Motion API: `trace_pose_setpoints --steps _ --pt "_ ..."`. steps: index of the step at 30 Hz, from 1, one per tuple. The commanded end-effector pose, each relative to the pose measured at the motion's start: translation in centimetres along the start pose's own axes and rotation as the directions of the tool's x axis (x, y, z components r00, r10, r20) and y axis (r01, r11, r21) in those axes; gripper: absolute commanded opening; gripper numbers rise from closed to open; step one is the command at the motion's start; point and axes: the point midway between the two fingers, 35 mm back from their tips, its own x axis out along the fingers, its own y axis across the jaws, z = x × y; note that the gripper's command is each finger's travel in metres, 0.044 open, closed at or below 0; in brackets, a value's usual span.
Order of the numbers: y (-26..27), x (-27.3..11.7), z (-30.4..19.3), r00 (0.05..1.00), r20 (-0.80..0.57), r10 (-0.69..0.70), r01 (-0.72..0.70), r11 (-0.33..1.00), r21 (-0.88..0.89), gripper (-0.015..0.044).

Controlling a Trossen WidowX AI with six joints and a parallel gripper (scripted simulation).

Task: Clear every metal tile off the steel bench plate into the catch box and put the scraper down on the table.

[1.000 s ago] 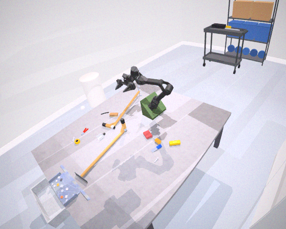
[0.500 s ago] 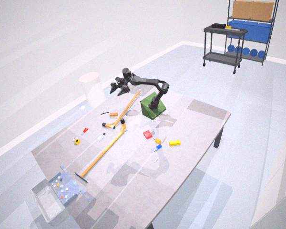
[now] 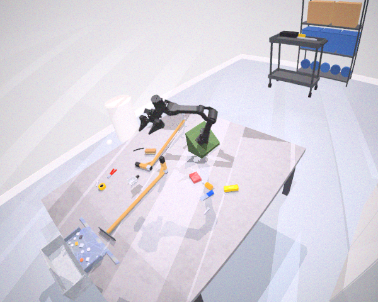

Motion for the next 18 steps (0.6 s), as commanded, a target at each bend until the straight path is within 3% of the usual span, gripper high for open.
trace_pose_setpoints --steps 1,18 --pt "-0.4 1.6 0.1 0.999 -0.034 -0.007 0.007 1.000 0.000 0.0440" --pt "-0.8 7.6 -0.9 0.984 -0.178 -0.018 0.020 1.000 0.007 0.0440"
